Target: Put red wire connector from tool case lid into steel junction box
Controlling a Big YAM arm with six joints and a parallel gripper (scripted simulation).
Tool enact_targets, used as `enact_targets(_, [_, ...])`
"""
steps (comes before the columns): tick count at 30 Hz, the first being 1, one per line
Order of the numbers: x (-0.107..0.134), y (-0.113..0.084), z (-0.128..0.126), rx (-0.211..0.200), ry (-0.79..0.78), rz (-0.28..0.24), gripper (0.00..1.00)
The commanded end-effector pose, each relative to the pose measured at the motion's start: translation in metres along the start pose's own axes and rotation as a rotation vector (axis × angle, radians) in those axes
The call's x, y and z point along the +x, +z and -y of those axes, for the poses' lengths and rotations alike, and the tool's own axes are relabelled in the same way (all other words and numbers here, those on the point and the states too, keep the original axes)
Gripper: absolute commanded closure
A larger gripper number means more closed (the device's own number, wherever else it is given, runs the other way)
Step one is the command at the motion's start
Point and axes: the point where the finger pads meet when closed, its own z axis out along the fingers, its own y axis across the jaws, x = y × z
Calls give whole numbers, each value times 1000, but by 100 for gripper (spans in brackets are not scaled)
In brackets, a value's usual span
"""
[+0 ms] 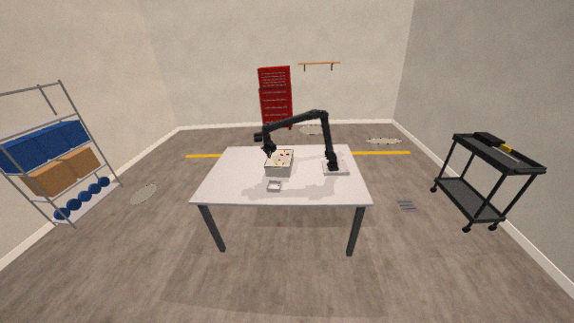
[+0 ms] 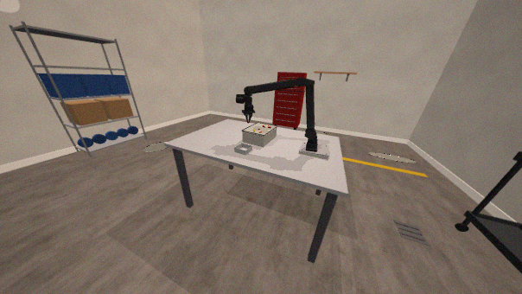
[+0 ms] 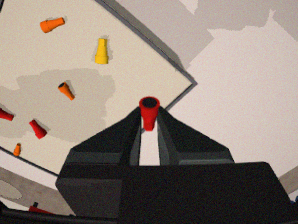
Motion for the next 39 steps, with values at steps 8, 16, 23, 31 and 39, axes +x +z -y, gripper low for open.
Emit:
enact_targets(8, [-72, -2, 27, -11, 11, 3, 90])
enact_targets(16, [-127, -8, 64, 9, 13, -1, 90])
enact_targets(23, [-139, -10, 75, 17, 25, -3, 90])
enact_targets(31, [-148, -13, 80, 24, 18, -3, 90])
enact_targets(39, [-146, -13, 80, 24, 21, -3, 90])
